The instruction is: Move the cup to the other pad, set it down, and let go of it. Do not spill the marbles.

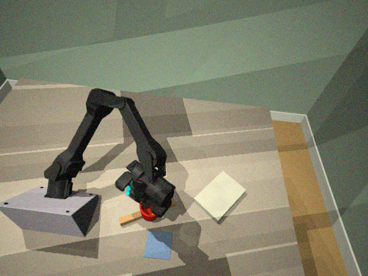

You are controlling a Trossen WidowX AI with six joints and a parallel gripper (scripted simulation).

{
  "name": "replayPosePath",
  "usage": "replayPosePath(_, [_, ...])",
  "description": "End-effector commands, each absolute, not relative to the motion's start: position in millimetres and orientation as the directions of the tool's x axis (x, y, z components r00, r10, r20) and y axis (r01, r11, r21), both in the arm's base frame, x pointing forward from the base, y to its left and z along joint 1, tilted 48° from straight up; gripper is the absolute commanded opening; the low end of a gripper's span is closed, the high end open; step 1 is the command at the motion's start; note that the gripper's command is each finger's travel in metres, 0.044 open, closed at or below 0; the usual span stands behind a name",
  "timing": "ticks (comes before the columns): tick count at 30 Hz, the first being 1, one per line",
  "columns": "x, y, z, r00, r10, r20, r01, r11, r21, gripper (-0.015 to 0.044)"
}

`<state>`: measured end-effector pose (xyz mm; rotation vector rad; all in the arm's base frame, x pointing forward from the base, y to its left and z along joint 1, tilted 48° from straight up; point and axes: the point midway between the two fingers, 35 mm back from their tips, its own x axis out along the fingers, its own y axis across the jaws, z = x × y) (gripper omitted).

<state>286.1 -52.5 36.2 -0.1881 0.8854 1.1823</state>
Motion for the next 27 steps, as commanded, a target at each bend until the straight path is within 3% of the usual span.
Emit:
replayPosePath(1, [281.9, -46.8, 40.5, 0.093, 0.727, -0.68, -0.856, 0.407, 0.318, 0.0])
replayPosePath(27, [261.2, -15.8, 73.0, 0.092, 0.728, -0.679, -0.856, 0.407, 0.32, 0.0])
